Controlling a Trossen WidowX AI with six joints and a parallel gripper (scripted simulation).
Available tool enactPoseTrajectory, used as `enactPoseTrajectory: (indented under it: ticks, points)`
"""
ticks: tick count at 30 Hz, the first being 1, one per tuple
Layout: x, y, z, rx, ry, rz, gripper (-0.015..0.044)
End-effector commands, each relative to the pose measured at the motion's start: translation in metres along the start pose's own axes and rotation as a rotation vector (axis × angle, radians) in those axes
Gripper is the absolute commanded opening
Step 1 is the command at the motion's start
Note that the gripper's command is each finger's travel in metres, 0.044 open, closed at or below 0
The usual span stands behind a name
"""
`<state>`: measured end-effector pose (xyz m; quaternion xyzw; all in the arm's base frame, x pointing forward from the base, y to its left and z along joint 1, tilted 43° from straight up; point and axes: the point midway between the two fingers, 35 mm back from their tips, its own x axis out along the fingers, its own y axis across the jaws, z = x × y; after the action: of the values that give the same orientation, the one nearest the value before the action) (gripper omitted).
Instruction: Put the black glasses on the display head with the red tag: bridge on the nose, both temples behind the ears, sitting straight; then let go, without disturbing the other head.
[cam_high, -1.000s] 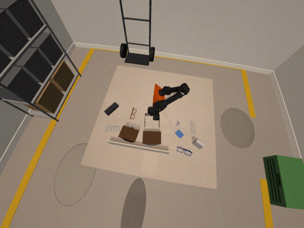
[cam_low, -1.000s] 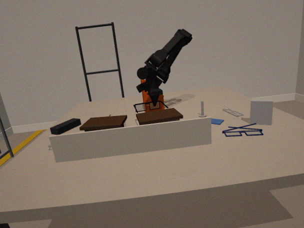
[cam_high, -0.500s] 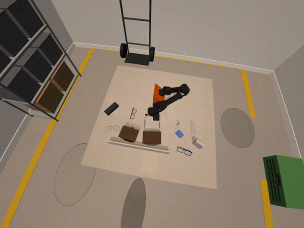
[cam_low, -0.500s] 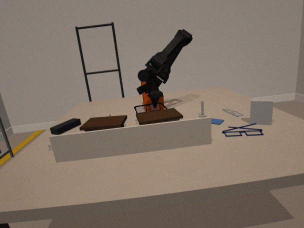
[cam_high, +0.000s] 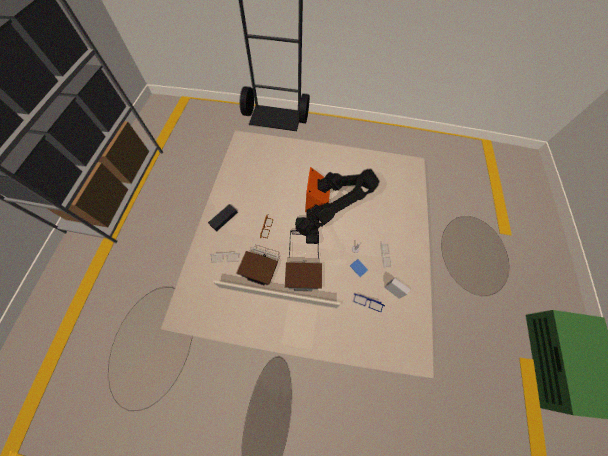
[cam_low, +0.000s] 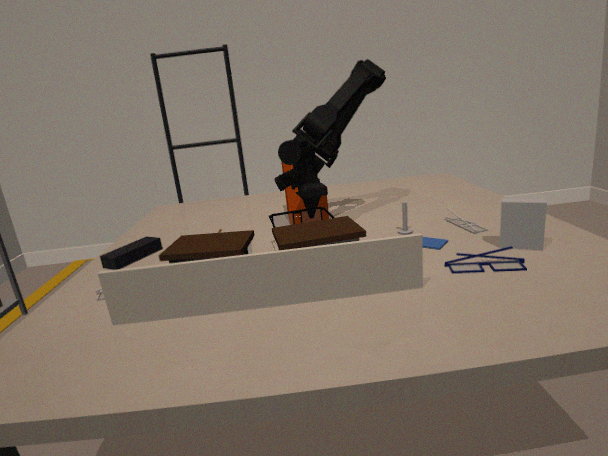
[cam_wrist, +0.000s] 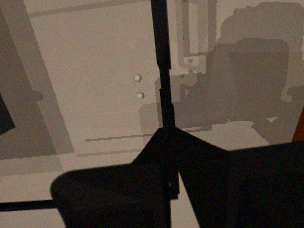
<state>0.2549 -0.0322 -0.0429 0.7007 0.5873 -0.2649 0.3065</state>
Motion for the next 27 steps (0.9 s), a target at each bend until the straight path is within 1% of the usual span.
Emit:
enactPoseTrajectory:
  ticks: [1,27]
  points:
    - [-0.001,0.008,0.000,-0.002,-0.002,0.010,0.0000]
    - [0.001,0.042,0.000,-0.003,-0.002,0.005,0.0000]
